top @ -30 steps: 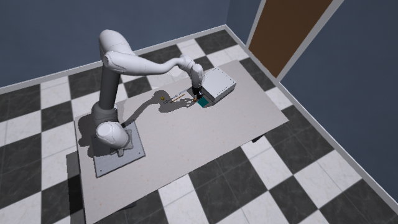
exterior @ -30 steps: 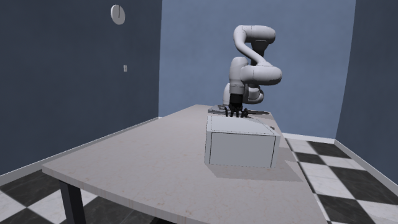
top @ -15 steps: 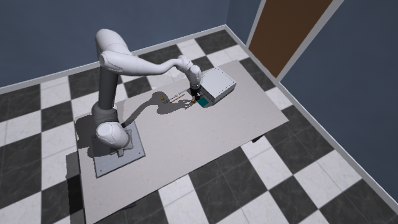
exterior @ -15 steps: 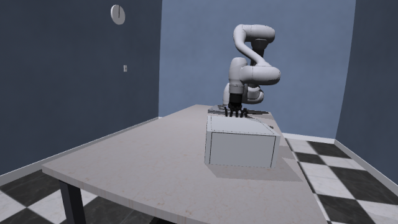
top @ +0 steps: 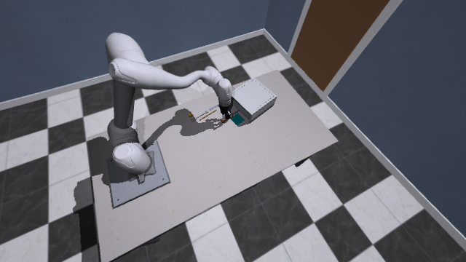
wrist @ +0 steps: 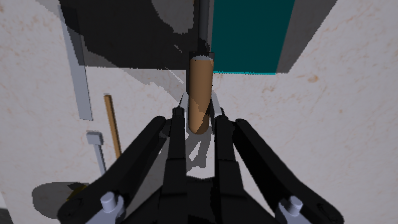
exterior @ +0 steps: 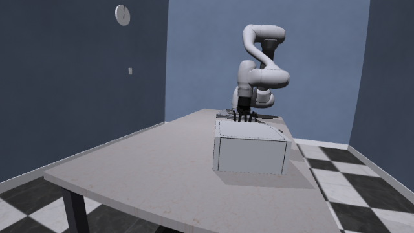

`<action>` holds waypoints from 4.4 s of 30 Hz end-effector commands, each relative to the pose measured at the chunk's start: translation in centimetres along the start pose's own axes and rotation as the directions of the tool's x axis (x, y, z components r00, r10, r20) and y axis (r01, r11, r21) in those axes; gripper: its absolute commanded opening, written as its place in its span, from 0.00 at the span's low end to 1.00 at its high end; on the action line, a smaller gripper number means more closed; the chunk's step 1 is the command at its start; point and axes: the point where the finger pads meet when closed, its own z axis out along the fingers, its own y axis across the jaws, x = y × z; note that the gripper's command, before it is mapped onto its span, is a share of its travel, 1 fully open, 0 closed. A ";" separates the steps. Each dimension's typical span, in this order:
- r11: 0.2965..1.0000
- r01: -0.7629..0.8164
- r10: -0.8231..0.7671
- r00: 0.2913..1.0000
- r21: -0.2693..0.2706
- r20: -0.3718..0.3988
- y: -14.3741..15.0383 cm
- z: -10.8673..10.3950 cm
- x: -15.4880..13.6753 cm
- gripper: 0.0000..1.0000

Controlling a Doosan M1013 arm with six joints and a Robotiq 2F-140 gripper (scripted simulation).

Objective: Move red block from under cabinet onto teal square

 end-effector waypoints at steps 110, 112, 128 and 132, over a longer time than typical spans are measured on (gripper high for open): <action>1.000 0.009 -0.009 1.000 0.002 -0.001 0.2 0.0 -16.6 0.00; 1.000 0.009 -0.009 1.000 0.002 -0.001 0.2 0.0 -16.6 0.00; 1.000 0.009 -0.009 1.000 0.002 -0.001 0.2 0.0 -16.6 0.00; 1.000 0.009 -0.009 1.000 0.002 -0.001 0.4 0.0 -16.6 0.00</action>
